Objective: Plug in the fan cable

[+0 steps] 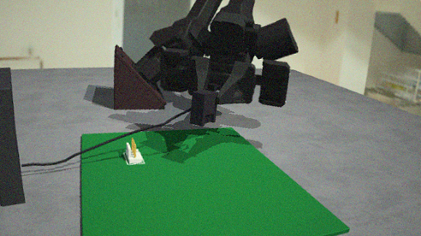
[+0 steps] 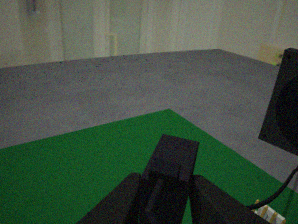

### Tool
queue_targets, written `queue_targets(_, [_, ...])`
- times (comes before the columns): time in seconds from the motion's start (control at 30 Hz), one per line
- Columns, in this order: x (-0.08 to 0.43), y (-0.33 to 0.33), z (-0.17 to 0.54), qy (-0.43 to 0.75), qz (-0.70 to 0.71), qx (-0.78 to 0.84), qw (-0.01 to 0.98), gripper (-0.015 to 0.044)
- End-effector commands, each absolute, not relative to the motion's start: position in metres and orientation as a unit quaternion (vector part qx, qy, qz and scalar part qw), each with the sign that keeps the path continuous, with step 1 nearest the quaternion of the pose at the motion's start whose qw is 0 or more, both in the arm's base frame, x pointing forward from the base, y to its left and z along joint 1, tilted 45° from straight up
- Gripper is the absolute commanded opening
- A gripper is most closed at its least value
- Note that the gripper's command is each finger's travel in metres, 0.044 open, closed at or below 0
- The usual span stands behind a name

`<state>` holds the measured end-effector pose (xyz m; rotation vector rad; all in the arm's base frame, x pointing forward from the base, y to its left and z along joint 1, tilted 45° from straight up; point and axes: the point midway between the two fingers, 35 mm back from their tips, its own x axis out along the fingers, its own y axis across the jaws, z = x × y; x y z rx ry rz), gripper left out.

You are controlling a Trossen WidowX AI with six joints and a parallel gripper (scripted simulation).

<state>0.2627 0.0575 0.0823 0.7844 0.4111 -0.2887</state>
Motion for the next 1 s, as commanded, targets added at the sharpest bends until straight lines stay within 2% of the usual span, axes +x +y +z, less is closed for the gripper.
queue_targets(0.0, [0.262, 0.06, 0.08, 0.197, -0.141, 0.38, 0.893, 0.0])
queue_targets(0.97, [0.26, 0.077, 0.062, 0.197, -0.141, 0.38, 0.893, 0.0])
